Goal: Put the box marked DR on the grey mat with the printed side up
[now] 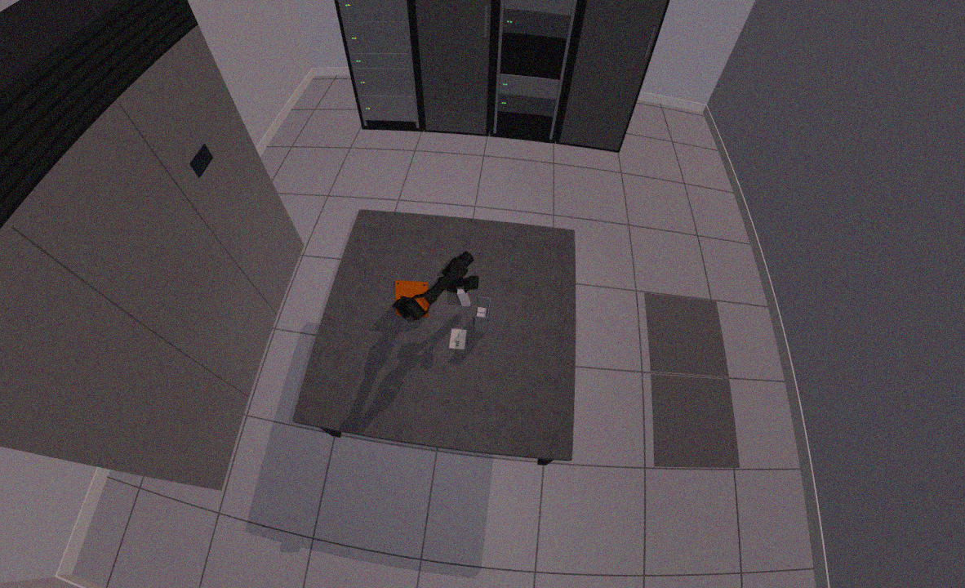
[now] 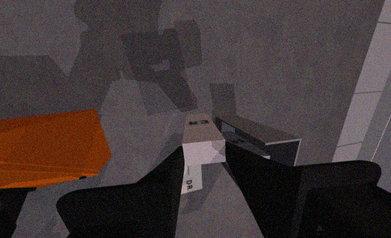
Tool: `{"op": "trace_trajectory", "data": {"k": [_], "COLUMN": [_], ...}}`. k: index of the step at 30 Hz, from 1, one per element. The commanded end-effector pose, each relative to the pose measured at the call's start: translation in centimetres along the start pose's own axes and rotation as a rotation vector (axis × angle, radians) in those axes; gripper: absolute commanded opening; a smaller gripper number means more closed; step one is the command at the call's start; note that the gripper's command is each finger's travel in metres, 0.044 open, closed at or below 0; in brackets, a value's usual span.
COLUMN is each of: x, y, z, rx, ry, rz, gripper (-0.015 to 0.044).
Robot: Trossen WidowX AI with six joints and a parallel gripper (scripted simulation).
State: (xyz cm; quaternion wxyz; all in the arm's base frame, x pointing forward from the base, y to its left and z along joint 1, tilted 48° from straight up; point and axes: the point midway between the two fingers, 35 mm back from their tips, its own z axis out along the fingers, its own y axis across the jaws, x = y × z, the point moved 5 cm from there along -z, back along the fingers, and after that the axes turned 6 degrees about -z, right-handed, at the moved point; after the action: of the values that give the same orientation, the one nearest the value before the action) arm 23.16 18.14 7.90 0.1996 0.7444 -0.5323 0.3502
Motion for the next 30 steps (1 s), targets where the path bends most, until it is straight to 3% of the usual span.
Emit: {"op": "trace_trajectory", "data": {"k": [1, 30], "x": [0.8, 3.7], "y": [-0.9, -4.7], "z": [-0.2, 0.6], "rx": [0.01, 0.006], "ry": [0.002, 0.016], "rz": [0.019, 0.081], "gripper": [0.0156, 0.0156]}}
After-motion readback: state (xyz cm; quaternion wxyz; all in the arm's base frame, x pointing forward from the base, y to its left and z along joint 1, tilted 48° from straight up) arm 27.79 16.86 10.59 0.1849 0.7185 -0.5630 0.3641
